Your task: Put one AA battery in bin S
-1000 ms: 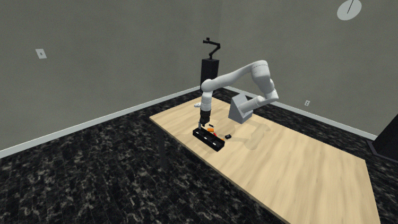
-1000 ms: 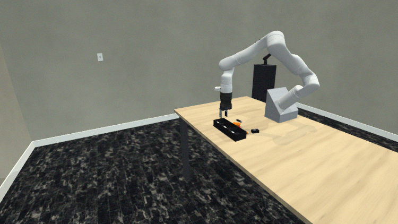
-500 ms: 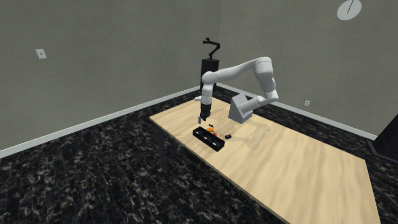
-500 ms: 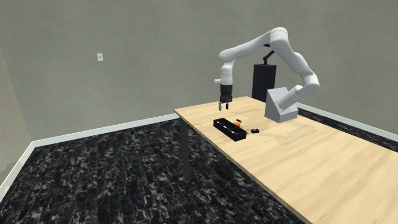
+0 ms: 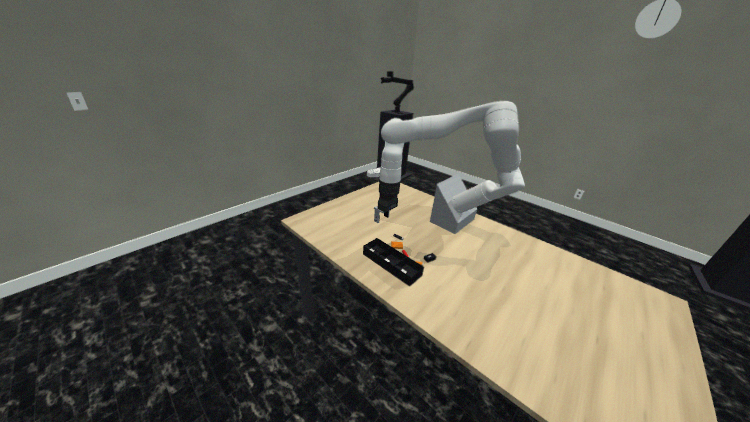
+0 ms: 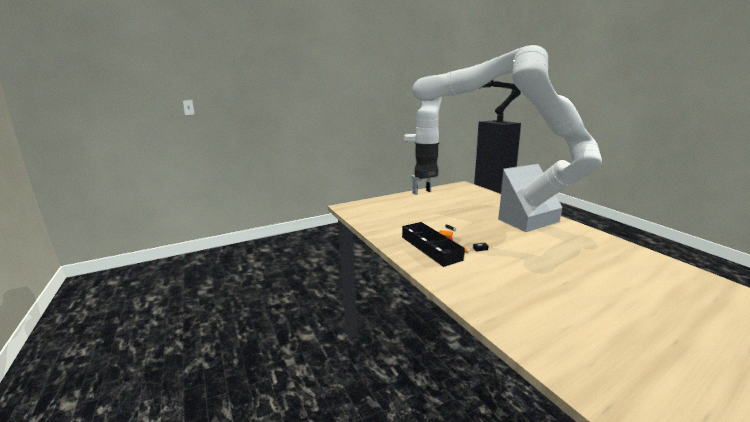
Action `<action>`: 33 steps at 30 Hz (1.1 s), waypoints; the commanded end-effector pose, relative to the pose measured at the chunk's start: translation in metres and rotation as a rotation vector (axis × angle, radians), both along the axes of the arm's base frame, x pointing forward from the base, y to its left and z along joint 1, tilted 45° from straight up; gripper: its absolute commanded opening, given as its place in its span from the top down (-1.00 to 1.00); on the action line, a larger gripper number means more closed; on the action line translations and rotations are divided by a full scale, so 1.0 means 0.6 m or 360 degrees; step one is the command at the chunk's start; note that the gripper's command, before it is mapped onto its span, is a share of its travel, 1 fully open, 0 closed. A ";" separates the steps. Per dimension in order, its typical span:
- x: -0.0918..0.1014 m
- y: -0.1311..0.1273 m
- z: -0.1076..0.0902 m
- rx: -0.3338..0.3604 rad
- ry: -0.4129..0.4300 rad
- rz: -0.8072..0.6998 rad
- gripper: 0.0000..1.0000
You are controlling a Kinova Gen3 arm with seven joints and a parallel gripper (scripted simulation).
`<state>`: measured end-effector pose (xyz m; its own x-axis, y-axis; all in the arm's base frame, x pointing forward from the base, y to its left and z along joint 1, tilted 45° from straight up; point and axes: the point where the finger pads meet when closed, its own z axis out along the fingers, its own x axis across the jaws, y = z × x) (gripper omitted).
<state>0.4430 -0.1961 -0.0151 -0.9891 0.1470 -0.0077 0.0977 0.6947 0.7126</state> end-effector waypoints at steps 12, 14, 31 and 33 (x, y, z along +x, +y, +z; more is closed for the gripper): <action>-0.003 -0.033 0.027 -0.0013 -0.0007 -0.0009 -1.00; -0.003 -0.033 0.027 -0.0013 -0.0007 -0.0009 -1.00; -0.003 -0.033 0.027 -0.0013 -0.0007 -0.0009 -1.00; -0.003 -0.033 0.027 -0.0013 -0.0007 -0.0009 -1.00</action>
<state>0.4419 -0.2133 0.0002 -0.9887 0.1495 -0.0131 0.0961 0.6978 0.7098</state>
